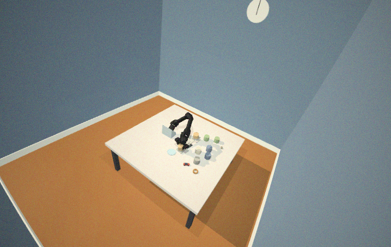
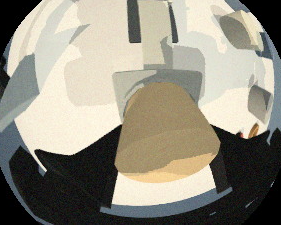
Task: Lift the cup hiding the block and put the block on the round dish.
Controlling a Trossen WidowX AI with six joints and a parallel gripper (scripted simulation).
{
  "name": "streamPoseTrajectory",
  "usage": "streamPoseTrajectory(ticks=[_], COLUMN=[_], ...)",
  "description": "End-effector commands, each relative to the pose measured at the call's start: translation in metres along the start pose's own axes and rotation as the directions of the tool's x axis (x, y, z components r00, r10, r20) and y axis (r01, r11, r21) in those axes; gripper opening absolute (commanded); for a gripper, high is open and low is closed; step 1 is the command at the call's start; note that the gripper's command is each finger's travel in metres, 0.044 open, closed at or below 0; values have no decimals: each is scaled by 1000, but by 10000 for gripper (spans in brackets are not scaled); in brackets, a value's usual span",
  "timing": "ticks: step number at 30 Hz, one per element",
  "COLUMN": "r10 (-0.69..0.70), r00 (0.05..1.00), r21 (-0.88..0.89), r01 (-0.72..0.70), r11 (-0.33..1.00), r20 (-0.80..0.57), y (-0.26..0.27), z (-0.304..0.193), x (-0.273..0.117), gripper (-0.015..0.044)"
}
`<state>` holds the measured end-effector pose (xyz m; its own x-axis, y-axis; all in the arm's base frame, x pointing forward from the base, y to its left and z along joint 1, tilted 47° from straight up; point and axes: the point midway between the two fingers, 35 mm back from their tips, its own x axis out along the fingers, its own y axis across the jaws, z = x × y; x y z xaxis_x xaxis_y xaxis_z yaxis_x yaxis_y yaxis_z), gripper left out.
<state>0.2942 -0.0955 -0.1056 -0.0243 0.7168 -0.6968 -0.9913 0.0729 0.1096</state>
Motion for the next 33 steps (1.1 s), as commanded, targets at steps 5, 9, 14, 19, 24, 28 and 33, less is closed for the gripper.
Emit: streamPoseTrajectory(ticks=[5,9,14,19,24,28,33], r10=[-2,-2,-2,-2,-3,-3,-3], r00=[1000,1000,1000,1000,1000,1000,1000], r21=[3,3,3,4,4,4,4], r01=[2,2,2,2,3,3,3], r11=[1000,1000,1000,1000,1000,1000,1000], r20=[1,1,0,-1,-1,-2,-2], y=[-2,-3,-4,-5,-6,-6,-7], z=[-1,-1,-2,-2,-3,-3,-3], x=[-9,-14,-20,-26,-33,-38,-44], gripper=[0,0,0,0,0,0,0])
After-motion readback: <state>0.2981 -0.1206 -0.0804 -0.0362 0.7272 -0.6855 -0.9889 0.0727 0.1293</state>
